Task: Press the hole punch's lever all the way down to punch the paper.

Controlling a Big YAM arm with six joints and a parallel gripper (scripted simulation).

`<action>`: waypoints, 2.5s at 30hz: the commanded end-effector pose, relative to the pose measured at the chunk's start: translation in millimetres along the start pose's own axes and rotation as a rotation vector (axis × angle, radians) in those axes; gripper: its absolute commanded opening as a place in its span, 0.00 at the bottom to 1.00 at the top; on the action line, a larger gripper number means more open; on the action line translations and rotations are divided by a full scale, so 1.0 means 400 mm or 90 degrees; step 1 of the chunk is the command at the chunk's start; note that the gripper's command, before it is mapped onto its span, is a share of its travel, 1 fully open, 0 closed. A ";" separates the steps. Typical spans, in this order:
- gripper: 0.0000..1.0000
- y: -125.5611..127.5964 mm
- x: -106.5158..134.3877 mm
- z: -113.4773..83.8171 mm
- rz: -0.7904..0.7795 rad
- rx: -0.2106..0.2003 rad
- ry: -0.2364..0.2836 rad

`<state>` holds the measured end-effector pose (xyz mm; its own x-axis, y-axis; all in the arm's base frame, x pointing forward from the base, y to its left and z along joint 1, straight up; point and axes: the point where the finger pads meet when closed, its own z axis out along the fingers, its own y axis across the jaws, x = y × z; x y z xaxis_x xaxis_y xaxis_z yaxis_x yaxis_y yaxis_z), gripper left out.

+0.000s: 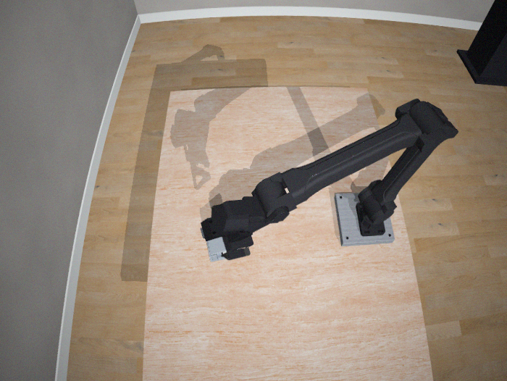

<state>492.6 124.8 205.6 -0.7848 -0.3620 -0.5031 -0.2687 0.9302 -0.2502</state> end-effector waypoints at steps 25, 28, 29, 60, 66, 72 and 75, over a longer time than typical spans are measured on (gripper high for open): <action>0.00 -0.148 0.144 0.107 0.095 -0.133 0.313; 0.00 -0.147 0.143 0.105 0.095 -0.132 0.311; 0.00 -0.146 0.142 0.104 0.094 -0.132 0.311; 0.00 -0.143 0.144 0.108 0.093 -0.132 0.312; 0.00 -0.143 0.144 0.108 0.093 -0.132 0.312; 0.00 -0.143 0.144 0.108 0.093 -0.132 0.312; 0.00 -0.143 0.144 0.108 0.093 -0.132 0.312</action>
<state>470.9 39.7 128.5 -0.9825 -0.1863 0.0037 -0.1863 0.9825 -0.0045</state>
